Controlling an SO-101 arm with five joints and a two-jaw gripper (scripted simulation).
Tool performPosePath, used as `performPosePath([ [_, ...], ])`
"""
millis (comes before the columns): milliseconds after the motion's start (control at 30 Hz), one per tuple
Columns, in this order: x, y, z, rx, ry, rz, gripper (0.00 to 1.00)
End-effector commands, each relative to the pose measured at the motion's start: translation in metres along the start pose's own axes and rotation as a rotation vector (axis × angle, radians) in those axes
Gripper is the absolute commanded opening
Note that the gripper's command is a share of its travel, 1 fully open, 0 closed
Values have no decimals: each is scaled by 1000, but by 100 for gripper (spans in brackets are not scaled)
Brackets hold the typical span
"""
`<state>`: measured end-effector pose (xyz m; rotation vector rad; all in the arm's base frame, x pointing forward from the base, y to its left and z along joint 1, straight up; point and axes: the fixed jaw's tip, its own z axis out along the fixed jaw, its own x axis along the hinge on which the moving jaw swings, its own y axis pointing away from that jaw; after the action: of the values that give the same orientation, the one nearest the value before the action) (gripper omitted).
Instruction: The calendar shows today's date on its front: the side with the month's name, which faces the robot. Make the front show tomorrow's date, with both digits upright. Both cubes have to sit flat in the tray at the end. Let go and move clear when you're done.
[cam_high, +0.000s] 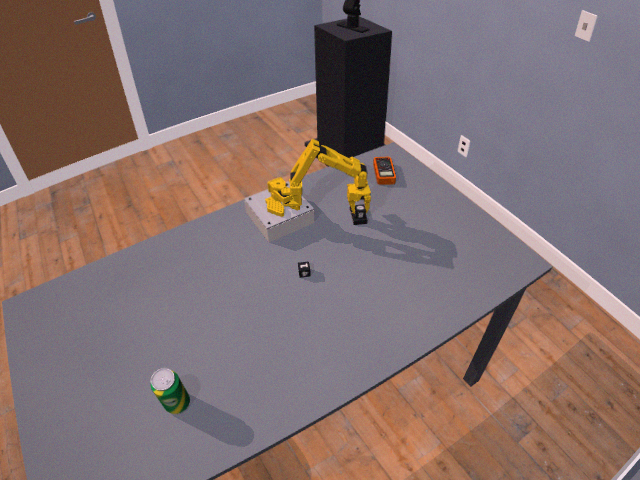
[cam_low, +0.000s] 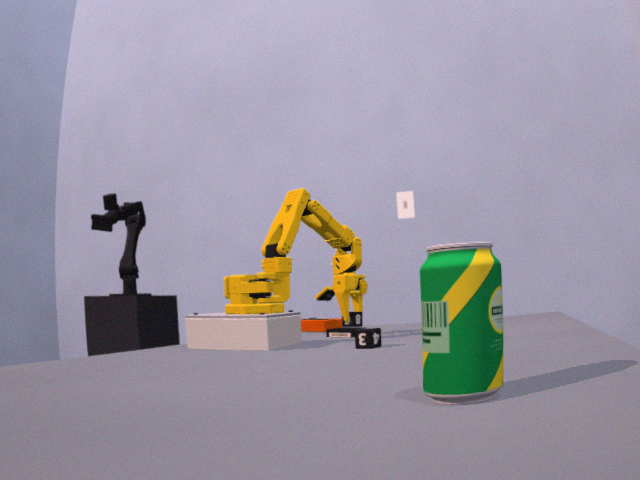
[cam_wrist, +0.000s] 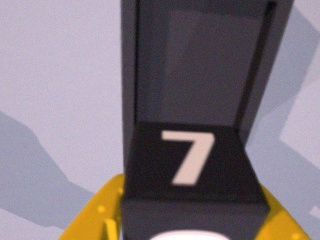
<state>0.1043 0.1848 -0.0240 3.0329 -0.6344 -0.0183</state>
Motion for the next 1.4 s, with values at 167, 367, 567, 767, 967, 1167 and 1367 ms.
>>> performPosePath([
  [167, -2, -5, -10, 31, 2, -15, 0],
  [367, -2, -3, -18, 31, 2, -15, 0],
  [567, -2, -1, -25, 31, 2, -15, 0],
  [767, -2, 2, -34, 31, 2, -15, 0],
  [967, -3, 3, -36, 31, 2, -15, 0],
  [1167, -1, 3, -36, 31, 2, -10, 0],
  [1367, 19, 7, -33, 32, -1, 89, 0],
])
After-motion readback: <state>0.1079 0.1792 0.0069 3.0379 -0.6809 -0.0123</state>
